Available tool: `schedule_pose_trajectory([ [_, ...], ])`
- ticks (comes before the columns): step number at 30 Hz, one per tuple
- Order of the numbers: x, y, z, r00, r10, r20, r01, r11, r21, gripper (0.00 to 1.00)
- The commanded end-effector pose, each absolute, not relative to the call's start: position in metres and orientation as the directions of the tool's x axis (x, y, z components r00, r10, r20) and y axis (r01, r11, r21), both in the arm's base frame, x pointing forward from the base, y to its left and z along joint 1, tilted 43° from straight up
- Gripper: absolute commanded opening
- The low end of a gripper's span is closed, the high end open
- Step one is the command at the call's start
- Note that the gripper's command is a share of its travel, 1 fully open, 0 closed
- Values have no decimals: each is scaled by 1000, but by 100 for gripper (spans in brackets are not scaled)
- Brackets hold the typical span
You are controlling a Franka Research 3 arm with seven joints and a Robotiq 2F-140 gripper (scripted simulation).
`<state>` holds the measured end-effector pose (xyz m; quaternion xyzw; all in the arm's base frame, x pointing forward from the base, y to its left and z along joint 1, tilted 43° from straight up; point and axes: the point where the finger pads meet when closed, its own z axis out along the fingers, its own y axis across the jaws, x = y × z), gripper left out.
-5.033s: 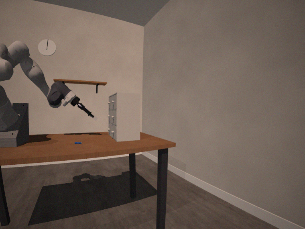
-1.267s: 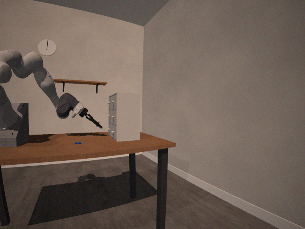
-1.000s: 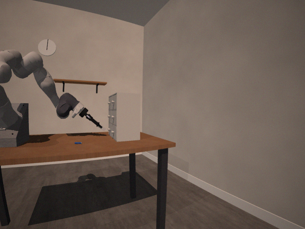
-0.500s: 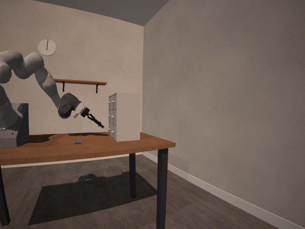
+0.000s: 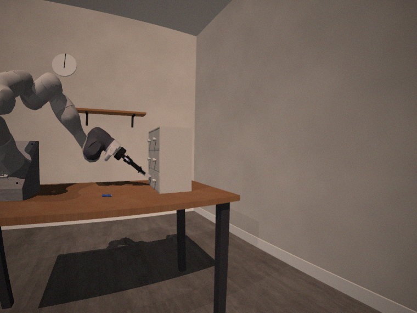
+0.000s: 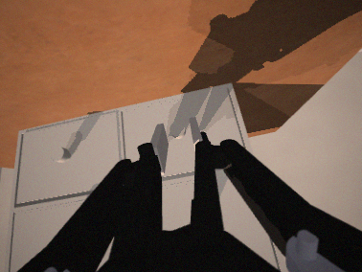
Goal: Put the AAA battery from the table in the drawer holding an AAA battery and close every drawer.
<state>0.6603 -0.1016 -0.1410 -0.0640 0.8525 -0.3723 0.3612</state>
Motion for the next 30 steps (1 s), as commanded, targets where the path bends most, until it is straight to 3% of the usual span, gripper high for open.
schedule_pose_trajectory([
  [1, 661, -104, -143, -737, -382, -557, 153, 709, -688, 20],
  [26, 662, -104, -143, -737, -382, -557, 153, 709, -688, 20],
  [27, 662, -104, -143, -737, -382, -557, 153, 709, -688, 8],
  [30, 662, -104, -143, -737, -382, -557, 153, 709, -688, 8],
])
